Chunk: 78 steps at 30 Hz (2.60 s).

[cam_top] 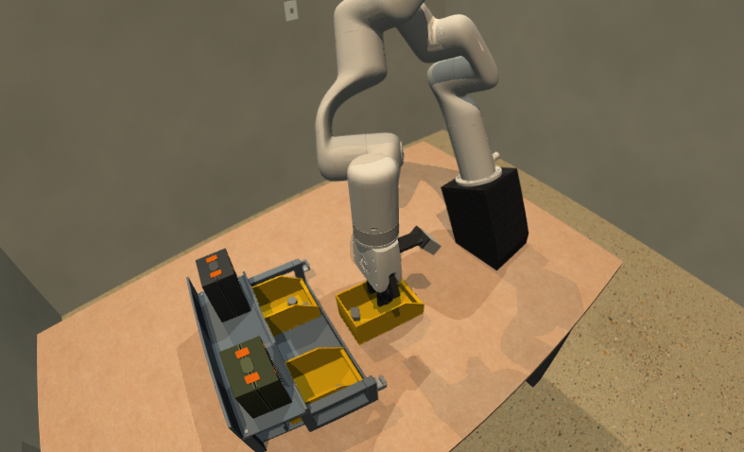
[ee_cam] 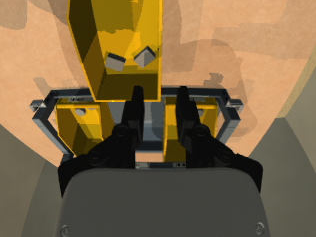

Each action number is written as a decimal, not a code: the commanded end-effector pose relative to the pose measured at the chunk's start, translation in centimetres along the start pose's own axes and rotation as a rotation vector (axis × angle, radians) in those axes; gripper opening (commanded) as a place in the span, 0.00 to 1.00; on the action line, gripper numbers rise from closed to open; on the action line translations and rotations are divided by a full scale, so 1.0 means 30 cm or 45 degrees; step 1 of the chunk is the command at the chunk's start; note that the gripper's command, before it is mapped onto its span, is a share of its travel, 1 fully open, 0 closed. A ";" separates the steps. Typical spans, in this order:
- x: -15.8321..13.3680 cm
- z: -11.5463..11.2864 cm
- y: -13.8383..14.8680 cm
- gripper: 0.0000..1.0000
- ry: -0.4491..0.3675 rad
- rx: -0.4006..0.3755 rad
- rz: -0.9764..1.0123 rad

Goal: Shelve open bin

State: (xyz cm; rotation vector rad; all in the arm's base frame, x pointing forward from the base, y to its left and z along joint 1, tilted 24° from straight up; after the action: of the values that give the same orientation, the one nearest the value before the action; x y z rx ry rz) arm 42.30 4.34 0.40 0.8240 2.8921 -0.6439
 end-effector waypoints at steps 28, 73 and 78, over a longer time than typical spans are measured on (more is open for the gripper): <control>-0.290 0.042 -0.136 0.33 -0.007 -0.002 -0.657; -0.238 0.034 -0.111 0.33 -0.009 0.000 -1.643; -0.238 0.034 -0.111 0.33 -0.009 0.000 -1.643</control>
State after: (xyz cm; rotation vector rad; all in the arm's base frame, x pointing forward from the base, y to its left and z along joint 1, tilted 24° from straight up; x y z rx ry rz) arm 46.44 -2.16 1.81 -1.1459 3.0608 -0.6431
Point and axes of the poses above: the point where the finger pads meet when closed, its own z axis out along the fingers, its own y axis across the jaws, x = y × z, the point moved 7 cm from there along -z, back along the fingers, and after that the axes turned 14 degrees about z, right-handed, at the moved point
